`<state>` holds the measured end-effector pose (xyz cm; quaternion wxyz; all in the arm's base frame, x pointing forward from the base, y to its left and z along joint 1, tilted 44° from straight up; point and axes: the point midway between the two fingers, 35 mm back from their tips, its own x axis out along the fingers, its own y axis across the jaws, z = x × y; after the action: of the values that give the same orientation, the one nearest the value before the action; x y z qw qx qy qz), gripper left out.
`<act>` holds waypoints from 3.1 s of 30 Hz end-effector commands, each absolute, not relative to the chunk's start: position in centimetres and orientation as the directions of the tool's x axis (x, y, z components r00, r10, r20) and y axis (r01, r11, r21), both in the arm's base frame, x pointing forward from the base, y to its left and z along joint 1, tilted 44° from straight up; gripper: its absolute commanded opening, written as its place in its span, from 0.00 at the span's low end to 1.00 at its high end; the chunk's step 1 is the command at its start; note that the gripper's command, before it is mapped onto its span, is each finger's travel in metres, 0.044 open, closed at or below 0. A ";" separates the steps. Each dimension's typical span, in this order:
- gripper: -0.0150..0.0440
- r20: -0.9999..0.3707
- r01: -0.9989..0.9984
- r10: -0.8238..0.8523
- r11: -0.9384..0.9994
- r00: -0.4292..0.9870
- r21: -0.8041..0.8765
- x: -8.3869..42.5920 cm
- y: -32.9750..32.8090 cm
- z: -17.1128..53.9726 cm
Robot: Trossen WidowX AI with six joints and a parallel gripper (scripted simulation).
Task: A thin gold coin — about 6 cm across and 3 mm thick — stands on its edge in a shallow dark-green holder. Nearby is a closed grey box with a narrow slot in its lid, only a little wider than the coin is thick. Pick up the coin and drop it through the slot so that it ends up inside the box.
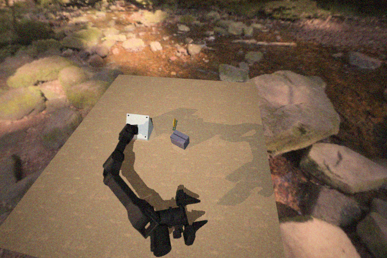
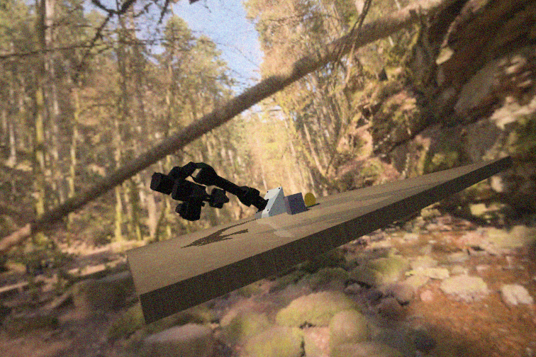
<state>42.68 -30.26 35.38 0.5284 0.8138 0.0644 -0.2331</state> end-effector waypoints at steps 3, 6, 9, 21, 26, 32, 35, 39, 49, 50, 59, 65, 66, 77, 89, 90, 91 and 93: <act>0.80 -0.497 0.393 -0.116 -0.468 0.860 0.791 43.9 -28.7 33.5; 0.67 -0.594 0.479 -0.066 -0.523 0.802 0.705 46.0 -25.2 29.6; 0.53 -0.681 0.557 -0.024 -0.555 0.732 0.618 47.4 -21.7 26.0; 0.53 -0.954 0.804 0.023 -0.544 0.300 0.240 46.6 -5.2 12.1; 0.53 -0.993 0.868 -0.073 -0.484 0.088 0.112 42.8 1.3 7.3; 0.53 -0.951 0.927 -0.294 -0.376 -0.100 0.018 36.6 7.2 3.2; 0.53 -0.881 0.957 -0.451 -0.291 -0.142 -0.005 32.8 9.4 1.7; 0.53 -0.756 0.988 -0.646 -0.153 -0.109 -0.011 28.3 11.2 0.9; 0.53 -0.731 0.992 -0.676 -0.126 -0.094 -0.010 27.4 9.6 -1.2; 0.53 -0.731 0.992 -0.676 -0.126 -0.094 -0.010 27.3 9.2 -1.6; 0.53 -0.731 0.992 -0.676 -0.126 -0.093 -0.010 27.0 8.0 -2.8; 0.53 -0.731 0.992 -0.676 -0.126 -0.093 -0.010 27.0 7.6 -3.4; 0.53 -0.731 0.992 -0.676 -0.126 -0.093 -0.010 27.0 7.5 -3.5; 0.53 -0.731 0.992 -0.676 -0.125 -0.093 -0.010 26.9 6.3 -4.8; 0.53 -0.730 0.992 -0.677 -0.125 -0.092 -0.010 26.7 4.9 -6.2; 0.53 -0.730 0.992 -0.677 -0.125 -0.092 -0.010 26.6 4.8 -6.3; 0.53 -0.730 0.992 -0.677 -0.125 -0.092 -0.010 26.6 4.7 -6.4; 0.53 -0.730 0.992 -0.677 -0.125 -0.093 -0.010 26.6 4.5 -6.7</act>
<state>26.94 4.98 -6.27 0.6042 0.3023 0.2648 -0.6881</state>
